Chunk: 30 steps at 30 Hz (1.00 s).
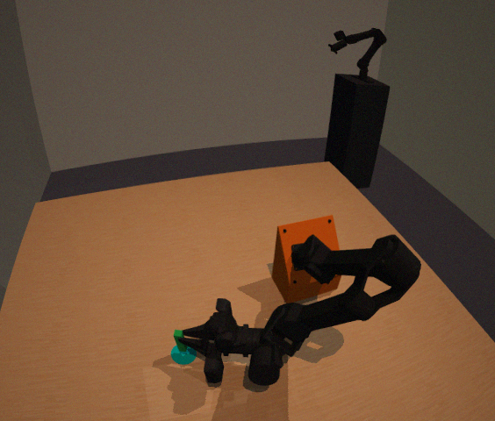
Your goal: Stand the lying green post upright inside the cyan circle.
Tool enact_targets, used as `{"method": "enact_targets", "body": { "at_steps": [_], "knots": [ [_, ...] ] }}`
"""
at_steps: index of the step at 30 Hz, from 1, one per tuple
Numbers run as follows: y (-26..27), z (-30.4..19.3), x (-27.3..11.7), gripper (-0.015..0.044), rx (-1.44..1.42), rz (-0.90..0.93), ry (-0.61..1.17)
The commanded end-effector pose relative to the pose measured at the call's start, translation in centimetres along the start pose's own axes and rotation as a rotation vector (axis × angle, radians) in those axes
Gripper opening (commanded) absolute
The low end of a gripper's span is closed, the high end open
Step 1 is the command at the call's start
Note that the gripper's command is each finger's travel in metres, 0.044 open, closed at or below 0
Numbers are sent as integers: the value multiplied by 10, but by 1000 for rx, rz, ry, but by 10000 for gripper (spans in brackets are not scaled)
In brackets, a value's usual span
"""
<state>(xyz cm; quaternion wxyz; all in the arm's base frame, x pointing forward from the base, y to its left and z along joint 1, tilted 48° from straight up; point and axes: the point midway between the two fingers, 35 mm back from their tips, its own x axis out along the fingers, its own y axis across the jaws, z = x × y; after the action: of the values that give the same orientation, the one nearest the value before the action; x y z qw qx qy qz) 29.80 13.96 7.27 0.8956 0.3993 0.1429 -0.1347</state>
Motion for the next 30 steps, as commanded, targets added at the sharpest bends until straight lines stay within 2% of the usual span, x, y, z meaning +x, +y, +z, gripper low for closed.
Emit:
{"method": "enact_targets", "body": {
  "at_steps": [1, 7, 18, 30],
  "knots": [
    [0, -5, 1, 23, 6, 0, -8],
    [0, -21, 4, 23, 1, 0, 0],
    [0, -22, 4, 23, 1, 0, 0],
    [0, -22, 4, 337, 1, 0, 0]
  ]
}}
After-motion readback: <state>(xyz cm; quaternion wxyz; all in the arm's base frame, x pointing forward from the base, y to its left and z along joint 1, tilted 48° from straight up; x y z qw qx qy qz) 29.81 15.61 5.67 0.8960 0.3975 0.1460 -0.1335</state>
